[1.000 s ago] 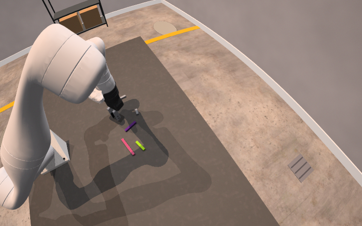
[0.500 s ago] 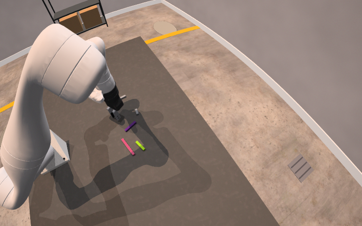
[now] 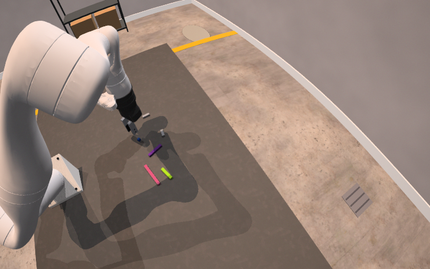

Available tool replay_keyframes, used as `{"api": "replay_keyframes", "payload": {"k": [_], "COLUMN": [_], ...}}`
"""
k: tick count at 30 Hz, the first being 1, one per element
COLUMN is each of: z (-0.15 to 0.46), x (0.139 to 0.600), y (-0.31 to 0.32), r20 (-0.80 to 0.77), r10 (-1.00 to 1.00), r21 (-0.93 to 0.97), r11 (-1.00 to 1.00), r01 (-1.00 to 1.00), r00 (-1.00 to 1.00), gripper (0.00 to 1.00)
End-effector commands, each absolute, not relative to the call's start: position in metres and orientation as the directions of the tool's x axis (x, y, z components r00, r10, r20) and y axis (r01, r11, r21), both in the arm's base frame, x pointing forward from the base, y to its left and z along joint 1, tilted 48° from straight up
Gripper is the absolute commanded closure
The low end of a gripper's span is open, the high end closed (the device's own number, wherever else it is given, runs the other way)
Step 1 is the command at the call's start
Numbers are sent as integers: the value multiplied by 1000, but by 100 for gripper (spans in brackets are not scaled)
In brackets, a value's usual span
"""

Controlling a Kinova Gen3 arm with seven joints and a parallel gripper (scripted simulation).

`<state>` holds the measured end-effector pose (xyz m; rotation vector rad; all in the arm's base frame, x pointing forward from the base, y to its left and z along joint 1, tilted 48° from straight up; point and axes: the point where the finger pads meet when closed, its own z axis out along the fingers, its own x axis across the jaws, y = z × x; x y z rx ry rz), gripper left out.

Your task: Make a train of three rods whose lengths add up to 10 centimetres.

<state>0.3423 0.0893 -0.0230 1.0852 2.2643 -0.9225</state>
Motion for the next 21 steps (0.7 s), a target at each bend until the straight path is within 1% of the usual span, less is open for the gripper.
{"api": "replay_keyframes", "payload": {"k": [1,11,12,21], "z": [-9,-1,-1,-1], "x": [344,340,340,340], "y": [107,112,112,112], "r20": [-647,-647,-647,-647], "r10": [493,490,490,490], "r21": [-360,-365,-365,-365], "r11": [475,474,474,474], "r01": [803,801,801,801], "r00": [-582,-584,-585,-585], "gripper": [46,46,0,0]}}
